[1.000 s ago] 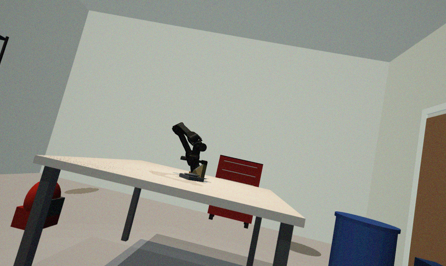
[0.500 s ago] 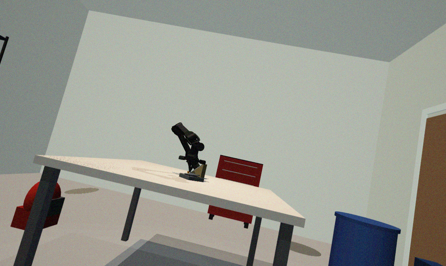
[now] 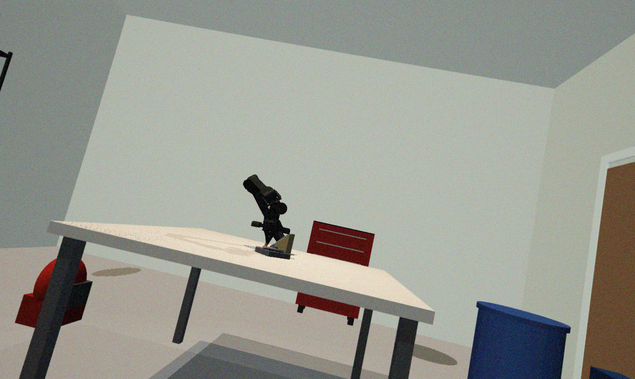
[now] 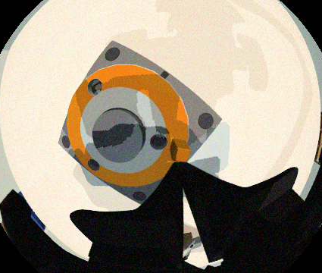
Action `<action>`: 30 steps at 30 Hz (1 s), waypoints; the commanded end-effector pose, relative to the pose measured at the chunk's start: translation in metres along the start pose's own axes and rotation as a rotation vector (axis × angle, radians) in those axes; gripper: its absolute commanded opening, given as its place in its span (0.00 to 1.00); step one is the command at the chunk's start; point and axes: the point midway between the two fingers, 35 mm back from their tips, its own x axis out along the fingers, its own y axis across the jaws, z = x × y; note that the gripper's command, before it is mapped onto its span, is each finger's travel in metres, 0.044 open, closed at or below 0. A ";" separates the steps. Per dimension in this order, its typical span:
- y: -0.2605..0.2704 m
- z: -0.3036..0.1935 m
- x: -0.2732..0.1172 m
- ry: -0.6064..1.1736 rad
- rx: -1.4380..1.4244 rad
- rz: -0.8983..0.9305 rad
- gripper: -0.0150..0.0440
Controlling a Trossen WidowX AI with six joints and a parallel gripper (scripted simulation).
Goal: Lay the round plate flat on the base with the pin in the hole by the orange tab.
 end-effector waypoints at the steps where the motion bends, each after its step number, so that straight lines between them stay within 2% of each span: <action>1: -0.005 0.006 0.000 -0.001 0.003 -0.004 0.25; 30: -0.010 0.039 -0.004 -0.002 0.005 -0.005 0.25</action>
